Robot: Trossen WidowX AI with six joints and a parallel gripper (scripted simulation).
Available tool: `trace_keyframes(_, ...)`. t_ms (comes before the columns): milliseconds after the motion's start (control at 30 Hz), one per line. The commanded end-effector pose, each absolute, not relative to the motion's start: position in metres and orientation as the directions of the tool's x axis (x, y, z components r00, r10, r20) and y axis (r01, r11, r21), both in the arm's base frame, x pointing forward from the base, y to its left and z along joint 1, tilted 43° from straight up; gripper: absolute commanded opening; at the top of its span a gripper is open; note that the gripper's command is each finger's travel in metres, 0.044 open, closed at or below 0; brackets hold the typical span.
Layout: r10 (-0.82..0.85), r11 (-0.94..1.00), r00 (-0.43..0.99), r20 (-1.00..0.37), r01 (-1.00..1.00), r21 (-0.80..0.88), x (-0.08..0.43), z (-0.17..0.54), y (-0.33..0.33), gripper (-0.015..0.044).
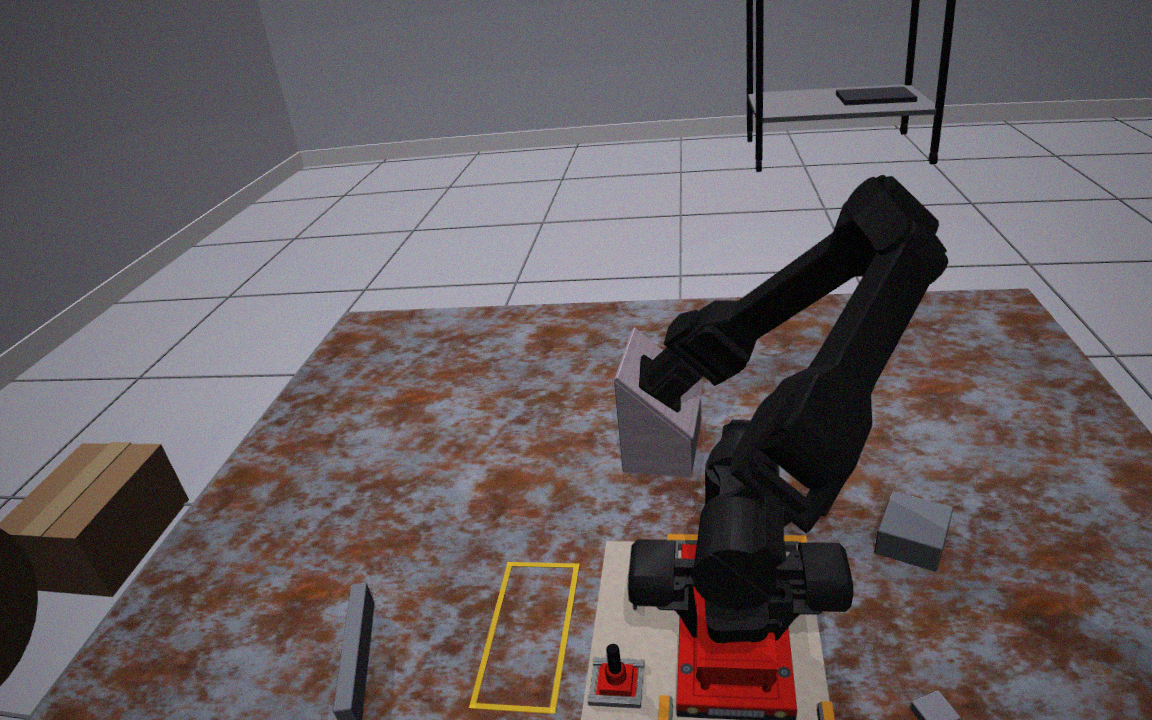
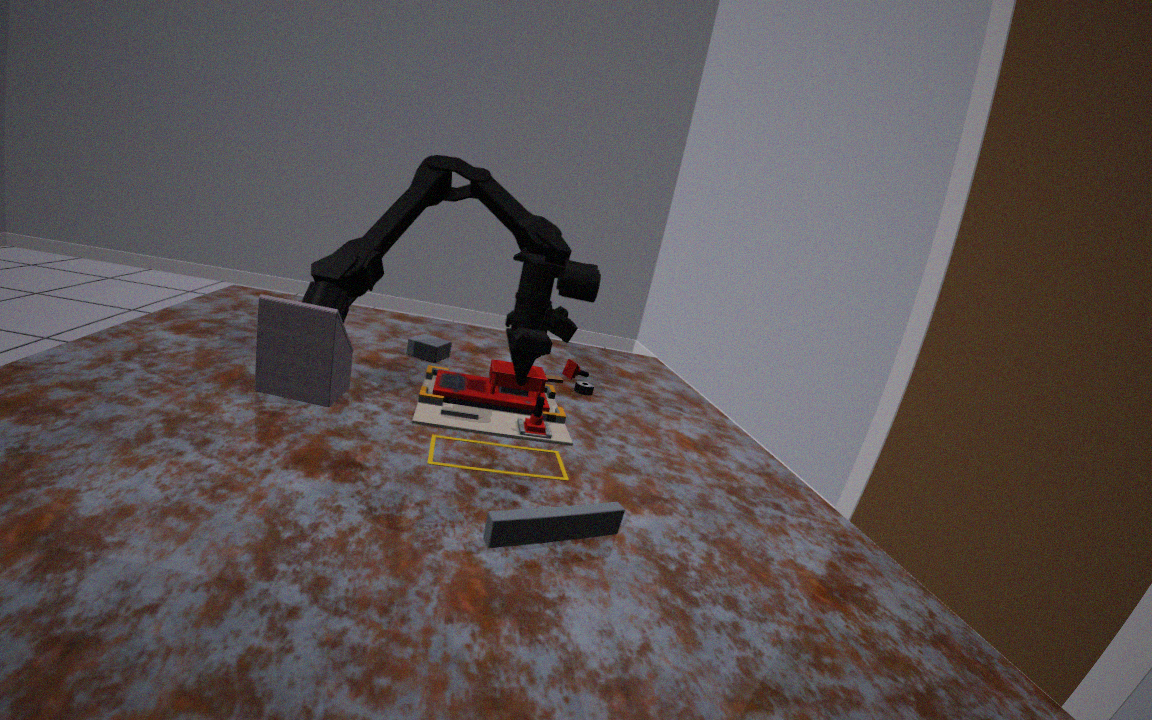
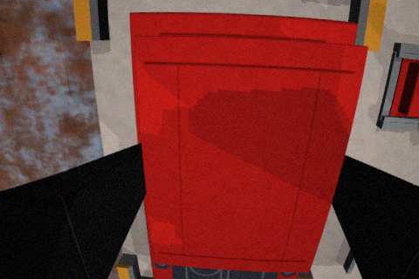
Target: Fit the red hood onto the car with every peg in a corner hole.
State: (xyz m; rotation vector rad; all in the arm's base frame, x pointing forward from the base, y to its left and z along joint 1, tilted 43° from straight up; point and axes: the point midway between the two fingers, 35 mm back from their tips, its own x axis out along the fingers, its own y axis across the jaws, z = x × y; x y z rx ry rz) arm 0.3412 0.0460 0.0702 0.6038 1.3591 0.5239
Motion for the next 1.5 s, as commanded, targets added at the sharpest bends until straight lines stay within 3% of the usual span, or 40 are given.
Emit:
trace_keyframes(0, 0.668, 0.738, 0.14, -0.731, 0.004, 0.675, 0.3403, 0.0698, 0.0469, 0.0)
trace_keyframes(1467, 0.667, 0.739, 0.141, -0.732, 0.004, 0.674, 0.3411, 0.0688, 0.0474, 0.0)
